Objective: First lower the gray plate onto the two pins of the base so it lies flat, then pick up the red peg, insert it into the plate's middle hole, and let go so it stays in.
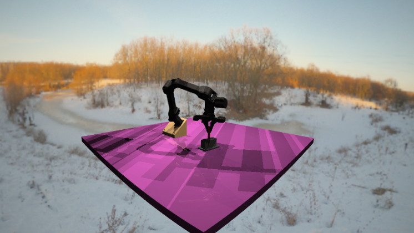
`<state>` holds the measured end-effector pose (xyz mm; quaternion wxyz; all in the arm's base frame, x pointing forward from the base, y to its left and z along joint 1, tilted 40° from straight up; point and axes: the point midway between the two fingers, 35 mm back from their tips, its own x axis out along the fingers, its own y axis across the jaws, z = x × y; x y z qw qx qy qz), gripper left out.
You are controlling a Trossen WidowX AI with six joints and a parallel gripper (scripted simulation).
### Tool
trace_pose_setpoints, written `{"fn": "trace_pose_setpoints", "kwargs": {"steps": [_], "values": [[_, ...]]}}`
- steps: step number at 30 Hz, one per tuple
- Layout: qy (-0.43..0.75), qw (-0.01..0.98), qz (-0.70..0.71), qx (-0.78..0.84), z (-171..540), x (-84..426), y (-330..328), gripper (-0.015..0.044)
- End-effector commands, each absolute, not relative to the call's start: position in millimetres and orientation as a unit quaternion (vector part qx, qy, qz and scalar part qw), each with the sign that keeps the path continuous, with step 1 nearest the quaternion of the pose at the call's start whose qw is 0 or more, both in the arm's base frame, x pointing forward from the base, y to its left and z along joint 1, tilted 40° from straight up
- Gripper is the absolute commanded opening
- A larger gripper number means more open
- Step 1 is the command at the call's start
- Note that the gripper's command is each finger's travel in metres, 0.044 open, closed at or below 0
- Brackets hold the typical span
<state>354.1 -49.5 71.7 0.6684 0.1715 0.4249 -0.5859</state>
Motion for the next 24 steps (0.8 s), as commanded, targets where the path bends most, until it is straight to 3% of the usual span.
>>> {"fn": "trace_pose_setpoints", "kwargs": {"steps": [1,17,22,24], "values": [[0.425,0.668,-0.586,0.172,72.1,354.0,-49.4,0.0],[0.424,0.667,-0.588,0.173,71.5,354.5,-51.6,0.0],[0.424,0.667,-0.588,0.173,71.5,354.5,-51.6,0.0131],[0.424,0.667,-0.588,0.173,71.5,354.5,-51.6,0.015]]}}
